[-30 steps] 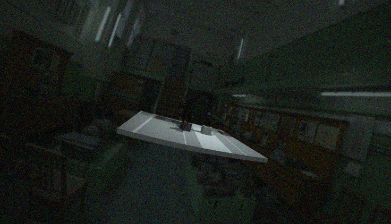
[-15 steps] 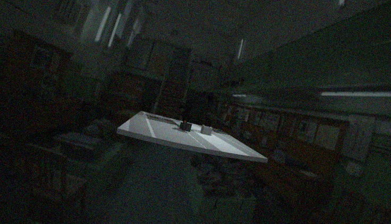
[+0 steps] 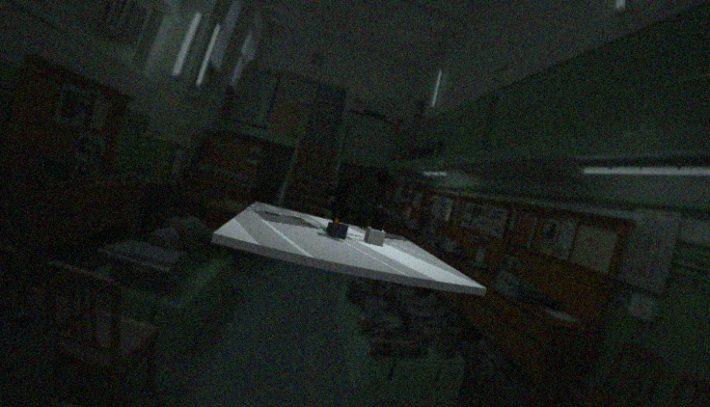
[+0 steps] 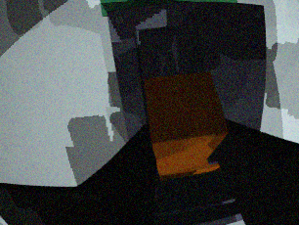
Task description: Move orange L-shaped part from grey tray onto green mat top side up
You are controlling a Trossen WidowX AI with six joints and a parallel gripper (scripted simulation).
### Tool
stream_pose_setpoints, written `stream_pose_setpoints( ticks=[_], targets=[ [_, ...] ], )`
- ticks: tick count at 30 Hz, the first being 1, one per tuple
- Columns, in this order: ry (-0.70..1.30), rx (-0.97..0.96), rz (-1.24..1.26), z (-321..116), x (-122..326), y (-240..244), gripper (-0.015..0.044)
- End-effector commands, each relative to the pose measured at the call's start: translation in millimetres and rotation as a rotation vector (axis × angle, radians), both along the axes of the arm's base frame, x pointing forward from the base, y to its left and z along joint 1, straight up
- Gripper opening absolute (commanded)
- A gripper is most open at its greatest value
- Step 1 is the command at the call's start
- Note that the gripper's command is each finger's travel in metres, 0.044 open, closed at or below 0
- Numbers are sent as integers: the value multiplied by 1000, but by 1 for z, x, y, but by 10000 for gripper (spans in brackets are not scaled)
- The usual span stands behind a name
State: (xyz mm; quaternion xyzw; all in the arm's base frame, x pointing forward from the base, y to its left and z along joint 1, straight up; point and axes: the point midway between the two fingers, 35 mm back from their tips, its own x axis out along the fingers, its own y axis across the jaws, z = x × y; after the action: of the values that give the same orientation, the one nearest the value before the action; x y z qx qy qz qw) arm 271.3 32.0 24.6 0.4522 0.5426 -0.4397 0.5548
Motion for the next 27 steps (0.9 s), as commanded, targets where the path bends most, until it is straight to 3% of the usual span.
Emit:
stream_pose_setpoints(
  ticks=[1, 27],
  targets=[
    [-4, -1, -4, 8, 1, 0, 0],
    [-3, -2, -6, 49, -1, 0, 0]
  ],
)
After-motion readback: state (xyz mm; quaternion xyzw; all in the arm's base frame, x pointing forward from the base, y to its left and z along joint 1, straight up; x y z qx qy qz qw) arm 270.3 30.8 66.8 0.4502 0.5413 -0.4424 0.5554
